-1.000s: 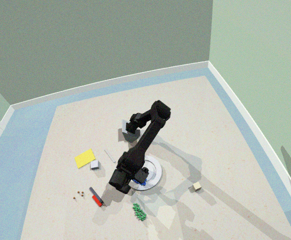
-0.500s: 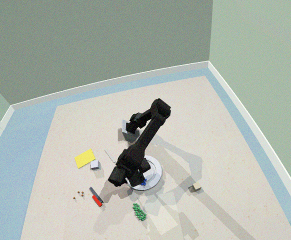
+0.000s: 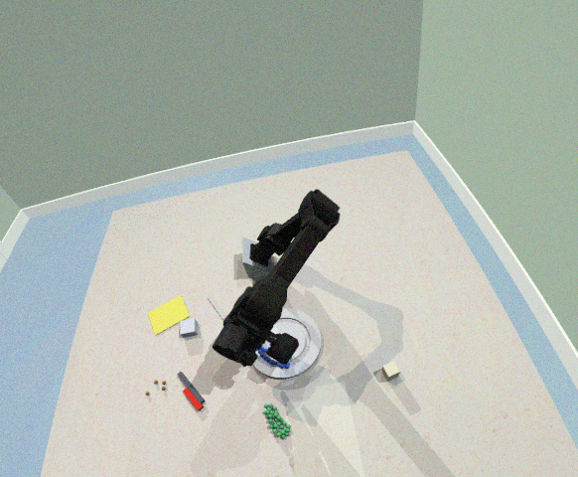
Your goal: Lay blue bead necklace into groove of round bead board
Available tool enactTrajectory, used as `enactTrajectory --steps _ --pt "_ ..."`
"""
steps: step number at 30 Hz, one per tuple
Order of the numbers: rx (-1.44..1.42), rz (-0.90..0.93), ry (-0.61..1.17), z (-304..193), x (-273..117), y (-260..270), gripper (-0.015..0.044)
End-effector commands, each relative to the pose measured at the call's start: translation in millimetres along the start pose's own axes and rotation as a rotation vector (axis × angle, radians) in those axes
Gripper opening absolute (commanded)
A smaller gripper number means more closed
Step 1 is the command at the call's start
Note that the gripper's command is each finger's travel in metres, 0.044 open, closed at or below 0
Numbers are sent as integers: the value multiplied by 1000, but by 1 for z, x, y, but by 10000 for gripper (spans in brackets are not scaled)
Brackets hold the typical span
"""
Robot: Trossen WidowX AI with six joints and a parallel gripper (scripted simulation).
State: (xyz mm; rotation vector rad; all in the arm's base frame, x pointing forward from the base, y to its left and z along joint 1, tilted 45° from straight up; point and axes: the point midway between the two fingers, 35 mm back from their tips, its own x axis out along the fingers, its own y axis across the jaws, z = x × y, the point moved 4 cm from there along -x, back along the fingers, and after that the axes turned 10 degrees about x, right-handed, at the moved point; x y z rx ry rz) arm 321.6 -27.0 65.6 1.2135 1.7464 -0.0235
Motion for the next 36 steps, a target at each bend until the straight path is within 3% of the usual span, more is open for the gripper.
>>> enactTrajectory --steps 1,24,36 --pt "531 -21 3 -8 -6 -8 260" --pt "524 -14 -5 -6 7 -7 122" --pt "529 -18 1 -8 26 -8 120"
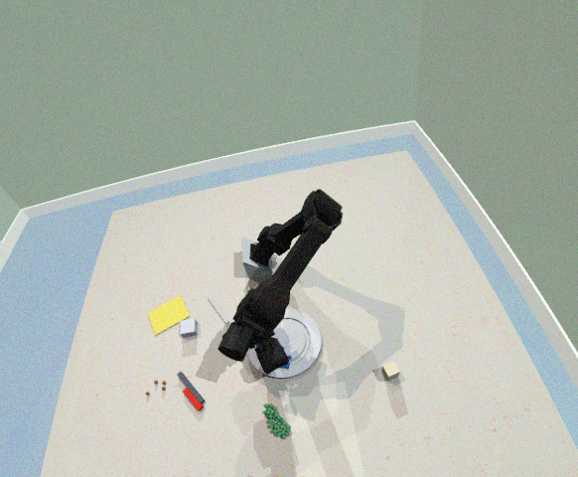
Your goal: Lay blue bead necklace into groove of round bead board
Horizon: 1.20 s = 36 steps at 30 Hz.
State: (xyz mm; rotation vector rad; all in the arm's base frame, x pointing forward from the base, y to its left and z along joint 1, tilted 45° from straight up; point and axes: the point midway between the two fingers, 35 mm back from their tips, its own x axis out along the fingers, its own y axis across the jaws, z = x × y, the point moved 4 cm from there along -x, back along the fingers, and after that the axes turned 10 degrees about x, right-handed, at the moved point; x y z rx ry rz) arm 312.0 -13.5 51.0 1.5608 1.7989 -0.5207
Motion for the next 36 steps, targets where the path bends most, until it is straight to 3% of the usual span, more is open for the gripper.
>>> enactTrajectory --steps 1,10,15,36 --pt "8 -5 10 -1 7 -2 120" --pt "10 -7 12 -2 14 -3 120" --pt "2 -6 4 -1 12 -1 0" --pt "2 -6 4 -1 12 -1 0"
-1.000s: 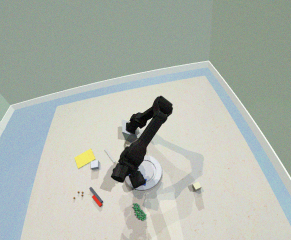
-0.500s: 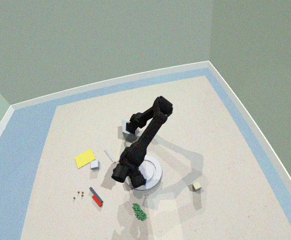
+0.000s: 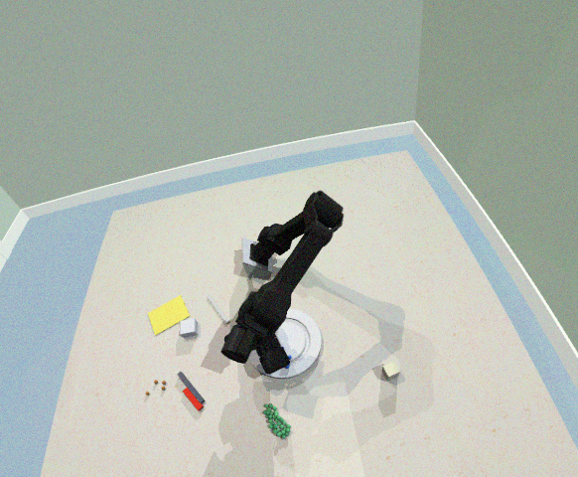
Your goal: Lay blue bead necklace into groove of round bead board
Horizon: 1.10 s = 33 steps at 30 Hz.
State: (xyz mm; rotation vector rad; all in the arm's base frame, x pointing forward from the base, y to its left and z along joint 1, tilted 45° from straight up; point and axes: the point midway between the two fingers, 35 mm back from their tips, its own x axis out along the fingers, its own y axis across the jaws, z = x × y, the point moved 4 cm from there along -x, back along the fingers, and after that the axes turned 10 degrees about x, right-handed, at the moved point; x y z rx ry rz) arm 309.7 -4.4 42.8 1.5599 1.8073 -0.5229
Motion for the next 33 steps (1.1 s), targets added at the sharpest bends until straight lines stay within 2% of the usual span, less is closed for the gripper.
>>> enactTrajectory --steps 1,29,33 --pt "0 0 0 0 0 0 0" --pt "7 -1 8 1 -2 8 0" --pt "7 -1 3 2 -5 8 105"
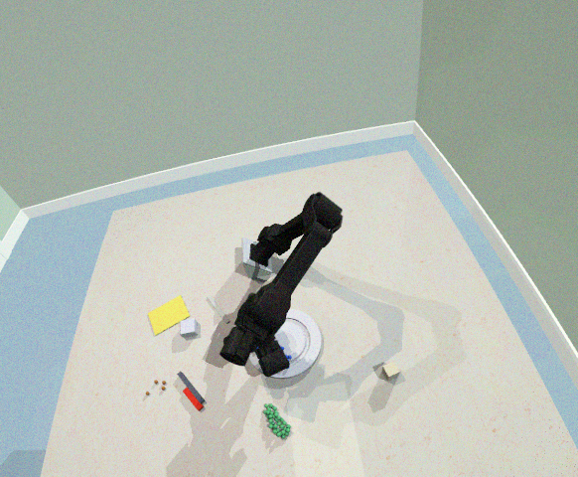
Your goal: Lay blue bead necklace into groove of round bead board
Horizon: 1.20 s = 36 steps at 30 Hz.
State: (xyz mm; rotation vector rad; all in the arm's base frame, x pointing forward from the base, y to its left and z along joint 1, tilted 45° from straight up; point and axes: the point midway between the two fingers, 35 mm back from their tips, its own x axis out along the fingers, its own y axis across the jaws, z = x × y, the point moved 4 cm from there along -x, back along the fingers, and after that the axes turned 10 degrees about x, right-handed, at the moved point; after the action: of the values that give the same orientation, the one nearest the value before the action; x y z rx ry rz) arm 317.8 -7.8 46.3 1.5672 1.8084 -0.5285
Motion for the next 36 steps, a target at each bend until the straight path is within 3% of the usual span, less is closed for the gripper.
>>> enactTrajectory --steps 1,13,36 --pt "-1 -2 1 0 0 0 131" --pt "2 -3 2 -1 0 0 440" --pt "2 -3 2 -1 0 0 440"
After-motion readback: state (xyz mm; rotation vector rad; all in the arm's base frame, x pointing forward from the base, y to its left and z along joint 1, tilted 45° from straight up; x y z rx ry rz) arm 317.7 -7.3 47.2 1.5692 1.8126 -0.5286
